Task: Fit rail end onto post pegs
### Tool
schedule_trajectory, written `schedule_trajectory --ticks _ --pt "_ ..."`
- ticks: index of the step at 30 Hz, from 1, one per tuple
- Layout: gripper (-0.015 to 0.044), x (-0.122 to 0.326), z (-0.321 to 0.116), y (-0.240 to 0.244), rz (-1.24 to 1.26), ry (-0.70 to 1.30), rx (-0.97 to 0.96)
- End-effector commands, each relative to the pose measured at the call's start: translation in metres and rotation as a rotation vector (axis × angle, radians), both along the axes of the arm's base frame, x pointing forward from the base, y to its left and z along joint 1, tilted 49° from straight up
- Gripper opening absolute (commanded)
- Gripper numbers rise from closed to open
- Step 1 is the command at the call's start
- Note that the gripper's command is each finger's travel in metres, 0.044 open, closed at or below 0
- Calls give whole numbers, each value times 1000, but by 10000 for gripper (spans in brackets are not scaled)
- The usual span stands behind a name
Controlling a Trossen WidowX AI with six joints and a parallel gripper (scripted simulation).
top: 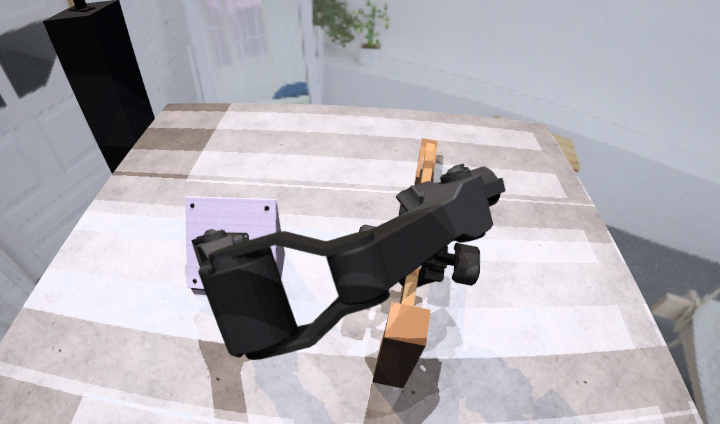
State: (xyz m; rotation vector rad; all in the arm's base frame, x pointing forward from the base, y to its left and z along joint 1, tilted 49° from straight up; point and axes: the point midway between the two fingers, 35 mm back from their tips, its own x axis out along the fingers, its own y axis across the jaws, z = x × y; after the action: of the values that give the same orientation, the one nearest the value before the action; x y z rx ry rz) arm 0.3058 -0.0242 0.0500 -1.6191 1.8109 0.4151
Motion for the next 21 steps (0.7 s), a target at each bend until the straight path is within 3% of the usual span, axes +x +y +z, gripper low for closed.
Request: schedule_trajectory --ticks 1,21 --pt "0 -1 2 -1 2 0 1" --pt "0 -2 6 -5 2 0 1"
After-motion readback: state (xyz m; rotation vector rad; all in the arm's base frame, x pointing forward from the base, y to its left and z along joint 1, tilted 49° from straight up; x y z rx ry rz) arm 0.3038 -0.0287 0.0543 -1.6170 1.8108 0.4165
